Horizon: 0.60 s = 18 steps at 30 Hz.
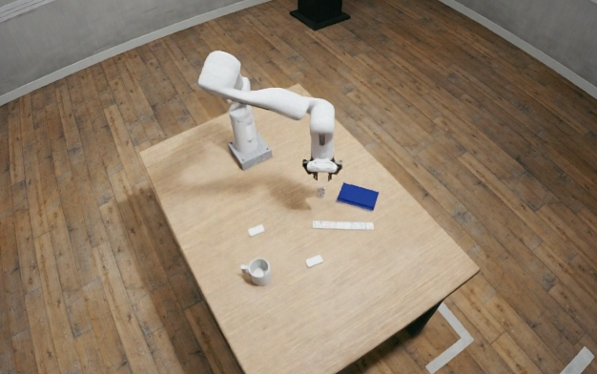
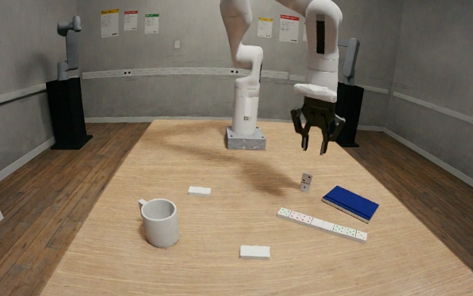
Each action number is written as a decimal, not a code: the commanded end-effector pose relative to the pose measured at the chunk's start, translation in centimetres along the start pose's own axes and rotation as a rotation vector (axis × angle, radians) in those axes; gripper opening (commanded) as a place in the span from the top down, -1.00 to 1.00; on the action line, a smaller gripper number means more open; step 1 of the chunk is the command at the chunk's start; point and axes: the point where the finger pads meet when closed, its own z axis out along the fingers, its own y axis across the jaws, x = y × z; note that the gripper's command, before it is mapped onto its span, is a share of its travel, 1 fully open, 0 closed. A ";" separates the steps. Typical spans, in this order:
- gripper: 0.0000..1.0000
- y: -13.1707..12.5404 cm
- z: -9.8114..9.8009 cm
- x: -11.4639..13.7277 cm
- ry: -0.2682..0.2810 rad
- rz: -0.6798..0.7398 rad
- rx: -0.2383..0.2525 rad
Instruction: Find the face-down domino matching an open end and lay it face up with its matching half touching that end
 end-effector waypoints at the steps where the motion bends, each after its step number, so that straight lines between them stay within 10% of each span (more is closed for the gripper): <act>1: 0.03 0.1 0.0 0.0 -0.006 -0.001 -0.004; 18: 0.03 0.4 1.3 -0.6 0.052 0.030 -0.012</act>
